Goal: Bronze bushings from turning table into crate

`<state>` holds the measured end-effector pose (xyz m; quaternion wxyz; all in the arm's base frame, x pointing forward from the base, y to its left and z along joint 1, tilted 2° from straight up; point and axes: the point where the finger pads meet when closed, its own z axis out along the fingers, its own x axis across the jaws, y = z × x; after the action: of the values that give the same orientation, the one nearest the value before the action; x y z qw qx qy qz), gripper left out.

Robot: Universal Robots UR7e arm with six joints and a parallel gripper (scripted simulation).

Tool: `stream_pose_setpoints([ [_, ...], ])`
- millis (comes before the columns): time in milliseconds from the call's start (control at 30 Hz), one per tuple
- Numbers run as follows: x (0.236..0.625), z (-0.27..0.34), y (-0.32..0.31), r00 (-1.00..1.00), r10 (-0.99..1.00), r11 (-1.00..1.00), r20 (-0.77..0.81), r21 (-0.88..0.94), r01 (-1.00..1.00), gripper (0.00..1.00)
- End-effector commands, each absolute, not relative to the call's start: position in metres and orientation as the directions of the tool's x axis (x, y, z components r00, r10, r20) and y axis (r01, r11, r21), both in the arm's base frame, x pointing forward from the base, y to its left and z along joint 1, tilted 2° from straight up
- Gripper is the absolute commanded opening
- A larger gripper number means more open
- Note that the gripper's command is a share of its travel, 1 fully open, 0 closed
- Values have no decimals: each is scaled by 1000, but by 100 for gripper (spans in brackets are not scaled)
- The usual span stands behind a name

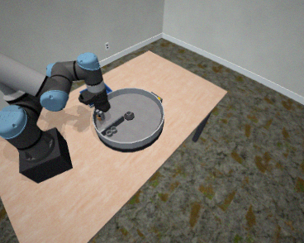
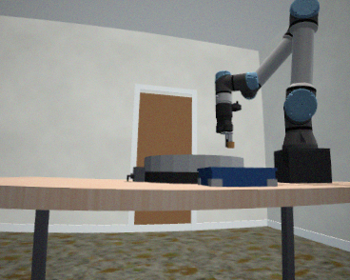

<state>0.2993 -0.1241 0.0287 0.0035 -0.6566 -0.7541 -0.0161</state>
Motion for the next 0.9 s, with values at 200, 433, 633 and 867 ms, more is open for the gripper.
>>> stream_pose_setpoints([
  [200,324,31,-86,-139,990,138,26,21,990,0],
  [433,329,31,-78,-140,990,139,27,21,990,0],
  [633,352,32,-41,-140,990,139,27,21,990,0],
  [867,352,32,-41,-140,990,139,27,21,990,0],
])
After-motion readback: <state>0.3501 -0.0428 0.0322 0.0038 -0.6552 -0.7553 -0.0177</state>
